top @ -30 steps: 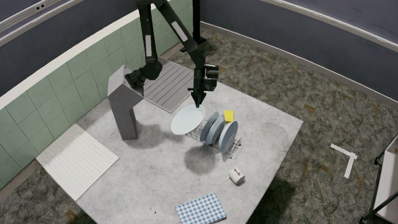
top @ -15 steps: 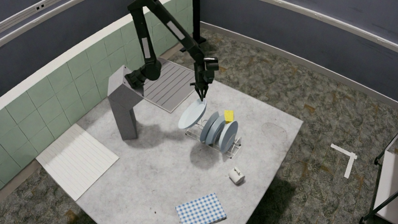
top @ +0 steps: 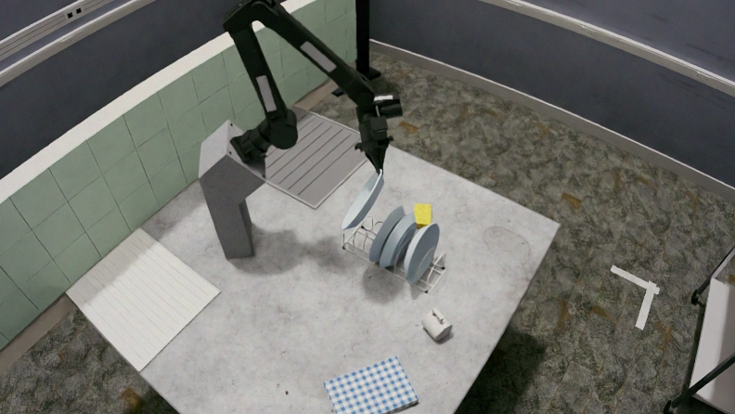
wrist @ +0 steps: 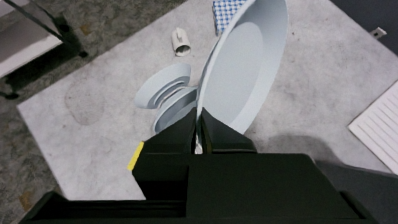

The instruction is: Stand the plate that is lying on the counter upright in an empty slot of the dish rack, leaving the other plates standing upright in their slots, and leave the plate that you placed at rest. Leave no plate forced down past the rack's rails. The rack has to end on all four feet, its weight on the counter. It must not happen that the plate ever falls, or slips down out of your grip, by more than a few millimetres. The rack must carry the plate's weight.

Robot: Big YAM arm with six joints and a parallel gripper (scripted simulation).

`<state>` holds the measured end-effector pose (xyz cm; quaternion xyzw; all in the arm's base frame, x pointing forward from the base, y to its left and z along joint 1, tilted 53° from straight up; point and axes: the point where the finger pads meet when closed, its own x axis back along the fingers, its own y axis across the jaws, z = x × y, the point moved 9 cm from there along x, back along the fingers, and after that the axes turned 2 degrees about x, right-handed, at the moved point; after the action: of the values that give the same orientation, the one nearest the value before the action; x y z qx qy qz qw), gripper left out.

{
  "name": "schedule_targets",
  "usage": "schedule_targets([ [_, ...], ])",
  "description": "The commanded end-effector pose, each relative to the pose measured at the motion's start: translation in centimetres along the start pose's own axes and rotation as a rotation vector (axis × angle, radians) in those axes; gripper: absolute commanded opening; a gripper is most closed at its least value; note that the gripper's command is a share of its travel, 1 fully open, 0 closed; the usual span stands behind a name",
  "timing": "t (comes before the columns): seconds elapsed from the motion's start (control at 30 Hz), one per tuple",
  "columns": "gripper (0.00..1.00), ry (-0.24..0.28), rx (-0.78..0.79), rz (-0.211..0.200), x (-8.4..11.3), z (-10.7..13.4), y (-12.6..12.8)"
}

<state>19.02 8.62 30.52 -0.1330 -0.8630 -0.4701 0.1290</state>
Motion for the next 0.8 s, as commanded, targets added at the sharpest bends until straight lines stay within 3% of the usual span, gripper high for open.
schedule_targets([
  [0.0, 0.00, -0.033, -0.134, -0.065, 1.5, -0.8, 1.0],
  [0.23, 0.00, -0.047, -0.272, -0.117, 2.9, -1.1, 1.5],
  [0.37, 0.00, -0.049, -0.292, -0.117, 3.2, -1.0, 1.2],
  [0.77, 0.00, -0.054, -0.498, -0.192, 5.0, -1.4, 1.6],
])
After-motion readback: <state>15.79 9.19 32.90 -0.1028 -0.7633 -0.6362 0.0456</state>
